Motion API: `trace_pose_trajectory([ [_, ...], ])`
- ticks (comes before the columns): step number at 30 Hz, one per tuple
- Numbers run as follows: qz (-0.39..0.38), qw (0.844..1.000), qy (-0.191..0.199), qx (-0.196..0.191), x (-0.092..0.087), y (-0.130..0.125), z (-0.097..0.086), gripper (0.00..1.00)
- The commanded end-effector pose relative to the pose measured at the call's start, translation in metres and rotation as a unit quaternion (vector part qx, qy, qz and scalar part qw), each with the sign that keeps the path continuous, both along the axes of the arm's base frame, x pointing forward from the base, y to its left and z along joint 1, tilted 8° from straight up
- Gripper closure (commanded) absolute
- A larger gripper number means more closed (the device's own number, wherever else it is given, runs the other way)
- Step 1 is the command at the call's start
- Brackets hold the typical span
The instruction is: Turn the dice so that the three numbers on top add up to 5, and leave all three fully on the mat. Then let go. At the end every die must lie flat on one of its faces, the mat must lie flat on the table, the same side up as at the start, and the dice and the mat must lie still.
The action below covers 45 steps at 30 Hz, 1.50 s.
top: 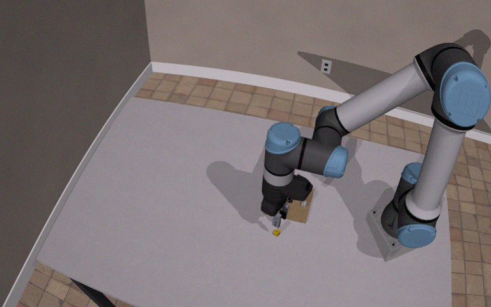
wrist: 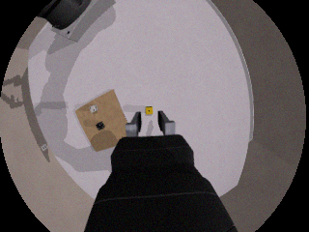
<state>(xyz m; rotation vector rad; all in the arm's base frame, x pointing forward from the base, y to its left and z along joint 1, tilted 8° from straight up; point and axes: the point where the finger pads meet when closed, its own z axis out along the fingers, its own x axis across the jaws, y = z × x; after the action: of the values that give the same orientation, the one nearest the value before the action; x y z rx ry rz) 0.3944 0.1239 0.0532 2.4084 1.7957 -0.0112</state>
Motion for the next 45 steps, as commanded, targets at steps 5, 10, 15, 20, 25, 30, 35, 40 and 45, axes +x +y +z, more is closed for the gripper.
trace_pose_trajectory([
  [5,0.000,1.000,-0.001,0.000,0.001,0.000,-0.001,0.36],
  [10,0.000,1.000,-0.001,0.000,0.001,0.000,-0.004,0.36],
  [15,0.000,1.000,-0.001,0.000,0.001,-0.001,-0.010,0.36],
  [20,0.000,1.000,-0.001,0.000,0.002,-0.002,-0.017,0.36],
  [25,0.000,1.000,-0.001,0.000,0.002,-0.002,-0.022,0.36],
  [30,0.000,1.000,-0.001,0.000,0.003,-0.003,-0.030,0.36],
  [35,0.000,1.000,-0.001,0.000,0.003,-0.004,-0.037,0.36],
  [40,0.000,1.000,-0.001,0.000,0.004,-0.005,-0.041,0.36],
  [45,0.000,1.000,-0.001,0.000,0.004,-0.005,-0.046,0.36],
])
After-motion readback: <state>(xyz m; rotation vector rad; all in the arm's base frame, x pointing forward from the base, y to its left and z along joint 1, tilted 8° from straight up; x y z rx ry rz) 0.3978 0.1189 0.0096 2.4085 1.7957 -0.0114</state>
